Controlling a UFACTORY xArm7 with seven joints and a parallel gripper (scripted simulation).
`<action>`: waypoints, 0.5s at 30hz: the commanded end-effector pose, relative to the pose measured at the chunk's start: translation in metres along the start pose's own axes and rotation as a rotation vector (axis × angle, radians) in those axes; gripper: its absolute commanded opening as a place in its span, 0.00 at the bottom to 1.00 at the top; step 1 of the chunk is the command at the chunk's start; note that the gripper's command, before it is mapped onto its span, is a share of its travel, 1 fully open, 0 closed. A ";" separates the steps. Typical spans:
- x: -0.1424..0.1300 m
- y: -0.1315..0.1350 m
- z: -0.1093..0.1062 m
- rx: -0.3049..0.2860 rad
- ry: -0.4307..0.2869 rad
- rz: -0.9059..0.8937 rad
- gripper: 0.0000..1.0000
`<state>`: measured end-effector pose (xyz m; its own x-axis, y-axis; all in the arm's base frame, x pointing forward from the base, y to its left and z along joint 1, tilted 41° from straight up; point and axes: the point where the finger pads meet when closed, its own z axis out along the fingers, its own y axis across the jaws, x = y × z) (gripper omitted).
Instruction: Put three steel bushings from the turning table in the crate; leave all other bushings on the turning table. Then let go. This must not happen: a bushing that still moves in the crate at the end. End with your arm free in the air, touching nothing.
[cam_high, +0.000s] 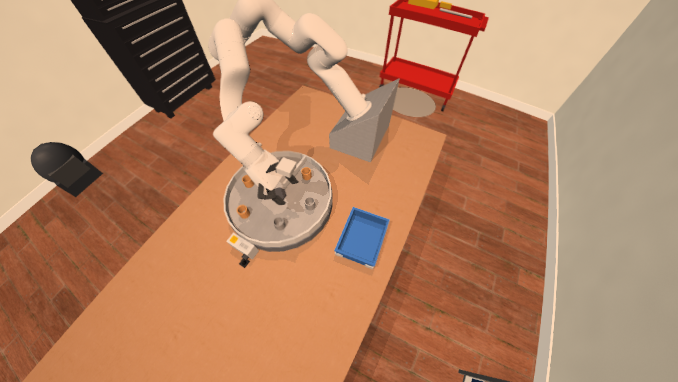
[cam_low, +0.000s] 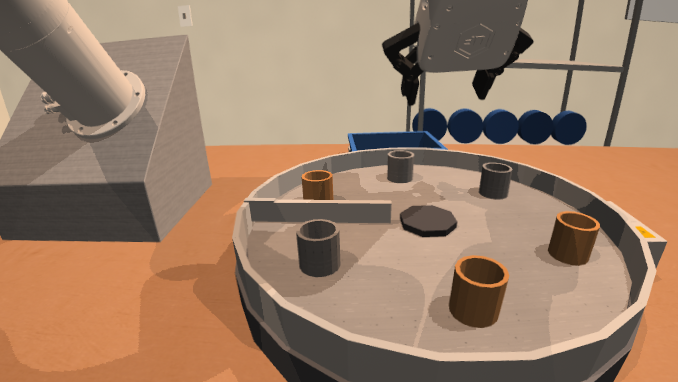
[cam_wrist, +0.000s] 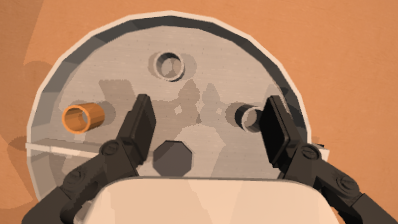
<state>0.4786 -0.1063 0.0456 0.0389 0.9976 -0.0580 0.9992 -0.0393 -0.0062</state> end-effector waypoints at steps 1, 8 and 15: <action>0.001 0.002 -0.001 -0.004 0.000 -0.003 1.00; 0.013 -0.023 -0.005 0.048 -0.050 -0.188 1.00; 0.021 -0.050 -0.010 0.108 -0.108 -0.389 1.00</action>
<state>0.4453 -0.0905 0.0501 -0.2215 0.9685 -0.1140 0.9721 0.2100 -0.1046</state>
